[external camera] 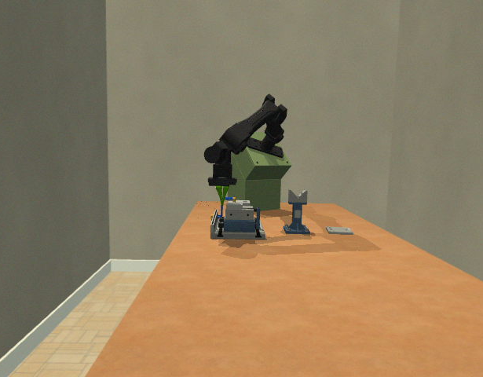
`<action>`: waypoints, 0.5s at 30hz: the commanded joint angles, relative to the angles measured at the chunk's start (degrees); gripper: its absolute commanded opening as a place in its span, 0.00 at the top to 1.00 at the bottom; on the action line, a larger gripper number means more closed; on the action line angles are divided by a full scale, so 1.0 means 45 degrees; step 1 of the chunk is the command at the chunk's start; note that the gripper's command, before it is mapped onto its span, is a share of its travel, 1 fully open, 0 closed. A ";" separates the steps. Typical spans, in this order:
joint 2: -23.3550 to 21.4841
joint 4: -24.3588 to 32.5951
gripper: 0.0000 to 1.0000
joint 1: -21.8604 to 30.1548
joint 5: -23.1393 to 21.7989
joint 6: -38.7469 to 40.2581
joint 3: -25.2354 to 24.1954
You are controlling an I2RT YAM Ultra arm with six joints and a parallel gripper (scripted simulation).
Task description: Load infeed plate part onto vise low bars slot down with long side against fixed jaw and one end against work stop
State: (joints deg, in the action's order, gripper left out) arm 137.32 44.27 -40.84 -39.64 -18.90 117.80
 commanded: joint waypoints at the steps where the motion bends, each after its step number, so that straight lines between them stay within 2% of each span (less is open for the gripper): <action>1: 0.0098 -0.0162 1.00 -0.0182 0.0063 0.0089 0.0312; 15: -0.0006 -0.0154 1.00 -0.0131 0.0056 0.0102 0.0320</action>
State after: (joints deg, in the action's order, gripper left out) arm 137.49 44.14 -40.84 -39.59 -18.83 117.80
